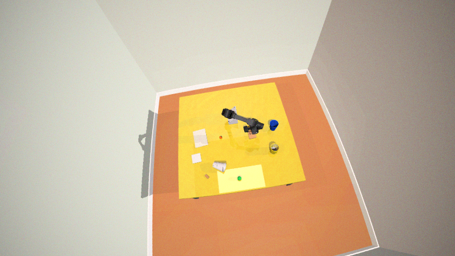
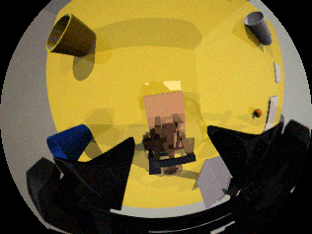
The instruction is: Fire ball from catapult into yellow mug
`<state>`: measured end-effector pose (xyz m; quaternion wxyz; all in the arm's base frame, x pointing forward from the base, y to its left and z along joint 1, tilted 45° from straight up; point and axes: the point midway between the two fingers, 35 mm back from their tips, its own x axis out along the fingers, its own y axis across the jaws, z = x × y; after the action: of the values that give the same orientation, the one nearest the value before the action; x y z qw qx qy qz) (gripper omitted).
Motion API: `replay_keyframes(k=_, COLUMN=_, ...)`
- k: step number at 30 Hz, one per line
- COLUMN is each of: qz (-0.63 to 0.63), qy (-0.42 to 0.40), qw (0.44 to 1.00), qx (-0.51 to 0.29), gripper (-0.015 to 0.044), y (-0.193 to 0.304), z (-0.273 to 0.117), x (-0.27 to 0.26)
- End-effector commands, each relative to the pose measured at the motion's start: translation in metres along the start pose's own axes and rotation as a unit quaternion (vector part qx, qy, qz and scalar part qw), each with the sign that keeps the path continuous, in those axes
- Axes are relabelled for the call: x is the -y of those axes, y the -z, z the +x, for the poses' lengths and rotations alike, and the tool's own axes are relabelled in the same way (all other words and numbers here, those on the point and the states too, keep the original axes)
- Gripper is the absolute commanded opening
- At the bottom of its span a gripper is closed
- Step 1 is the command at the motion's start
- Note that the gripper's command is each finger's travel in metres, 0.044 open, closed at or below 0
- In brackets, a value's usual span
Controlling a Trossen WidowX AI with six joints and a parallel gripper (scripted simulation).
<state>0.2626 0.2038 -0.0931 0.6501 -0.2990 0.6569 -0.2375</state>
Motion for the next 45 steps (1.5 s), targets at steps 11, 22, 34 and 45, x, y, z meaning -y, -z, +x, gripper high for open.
replay_keyframes(k=11, qz=-0.002, qy=-0.006, qw=1.000, qx=0.008, gripper=0.0440, y=0.004, z=-0.023, x=0.002)
replay_keyframes(k=22, qz=-0.001, qy=-0.006, qw=1.000, qx=0.008, gripper=0.0440, y=0.003, z=0.024, x=0.002)
replay_keyframes(k=34, qz=-0.001, qy=-0.006, qw=1.000, qx=0.008, gripper=0.0440, y=0.002, z=0.042, x=0.001)
replay_keyframes(k=45, qz=-0.001, qy=-0.005, qw=1.000, qx=0.008, gripper=0.0440, y=0.001, z=0.060, x=0.001)
